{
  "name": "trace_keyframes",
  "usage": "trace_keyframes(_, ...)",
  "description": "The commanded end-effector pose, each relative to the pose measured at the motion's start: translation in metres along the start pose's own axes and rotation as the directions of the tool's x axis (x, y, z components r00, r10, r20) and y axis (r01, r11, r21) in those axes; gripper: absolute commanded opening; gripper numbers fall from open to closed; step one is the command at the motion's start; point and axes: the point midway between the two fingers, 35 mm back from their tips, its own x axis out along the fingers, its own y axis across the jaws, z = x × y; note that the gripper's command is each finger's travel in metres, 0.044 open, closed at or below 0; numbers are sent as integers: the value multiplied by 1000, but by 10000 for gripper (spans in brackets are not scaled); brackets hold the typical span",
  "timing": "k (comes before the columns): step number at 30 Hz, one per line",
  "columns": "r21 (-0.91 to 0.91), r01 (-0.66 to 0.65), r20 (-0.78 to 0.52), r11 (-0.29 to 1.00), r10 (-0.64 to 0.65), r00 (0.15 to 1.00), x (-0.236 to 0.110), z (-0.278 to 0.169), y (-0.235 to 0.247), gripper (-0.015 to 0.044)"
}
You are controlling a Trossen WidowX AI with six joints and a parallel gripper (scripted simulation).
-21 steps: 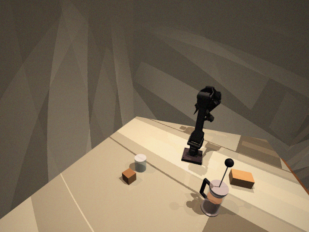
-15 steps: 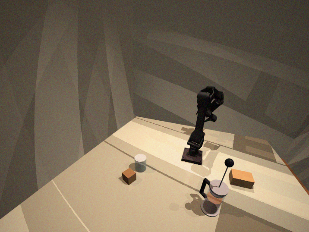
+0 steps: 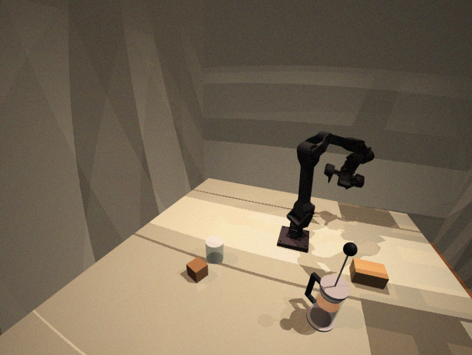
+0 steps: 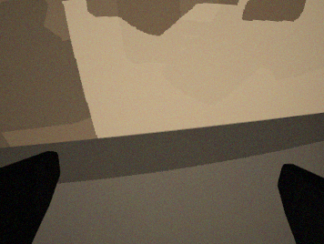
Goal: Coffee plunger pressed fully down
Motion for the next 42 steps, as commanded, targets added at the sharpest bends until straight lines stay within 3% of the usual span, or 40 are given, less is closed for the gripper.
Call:
trace_keyframes(1, -55, -118, -25, 991, 117, 993, -23, 17, 30, 440)
trace_keyframes(6, -190, -353, -27, 916, 355, 935, -77, 58, 83, 440)
trace_keyframes(12, -328, -549, 65, 769, 598, 799, -147, 124, 120, 440)
trace_keyframes(16, -406, -608, 146, 682, 706, 693, -188, 165, 125, 440)
trace_keyframes(22, -562, -568, 331, 601, 793, 511, -248, 235, 112, 440)
trace_keyframes(27, -648, -440, 525, 621, 783, 333, -299, 295, 77, 440)
trace_keyframes(32, -636, -273, 705, 722, 687, 174, -339, 344, 22, 440)
trace_keyframes(37, -494, -74, 867, 866, 497, 27, -372, 381, -51, 440)
trace_keyframes(42, -373, 23, 927, 928, 373, -33, -383, 393, -92, 440)
